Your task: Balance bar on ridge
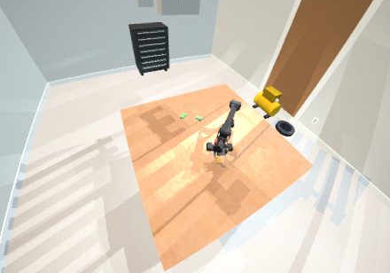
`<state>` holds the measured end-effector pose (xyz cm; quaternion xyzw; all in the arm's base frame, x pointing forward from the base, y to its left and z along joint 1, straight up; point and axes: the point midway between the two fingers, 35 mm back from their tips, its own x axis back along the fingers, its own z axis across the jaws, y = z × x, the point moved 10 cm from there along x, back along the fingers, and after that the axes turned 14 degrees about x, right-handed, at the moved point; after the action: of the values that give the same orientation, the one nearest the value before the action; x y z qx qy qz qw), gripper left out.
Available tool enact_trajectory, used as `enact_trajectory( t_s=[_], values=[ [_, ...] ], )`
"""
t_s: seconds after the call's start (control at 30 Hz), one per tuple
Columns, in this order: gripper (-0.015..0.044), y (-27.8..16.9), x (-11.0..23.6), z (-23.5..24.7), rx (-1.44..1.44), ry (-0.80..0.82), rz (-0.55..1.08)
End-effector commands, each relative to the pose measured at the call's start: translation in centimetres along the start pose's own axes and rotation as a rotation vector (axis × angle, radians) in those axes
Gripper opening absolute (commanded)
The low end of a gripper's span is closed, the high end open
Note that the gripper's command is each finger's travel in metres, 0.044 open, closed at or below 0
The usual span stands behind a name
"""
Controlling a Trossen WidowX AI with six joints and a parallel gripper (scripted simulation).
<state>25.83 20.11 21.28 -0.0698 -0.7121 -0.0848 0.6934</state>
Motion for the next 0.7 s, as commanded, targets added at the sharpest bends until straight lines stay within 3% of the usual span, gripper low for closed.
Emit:
enact_trajectory(
  t_s=[0.0,0.67],
  values=[
    [0.0,-0.01,-0.14,0.02,-0.003,0.003,-0.001],
    [0.0,-0.01,-0.31,0.03,-0.003,0.003,-0.001]
  ],
)
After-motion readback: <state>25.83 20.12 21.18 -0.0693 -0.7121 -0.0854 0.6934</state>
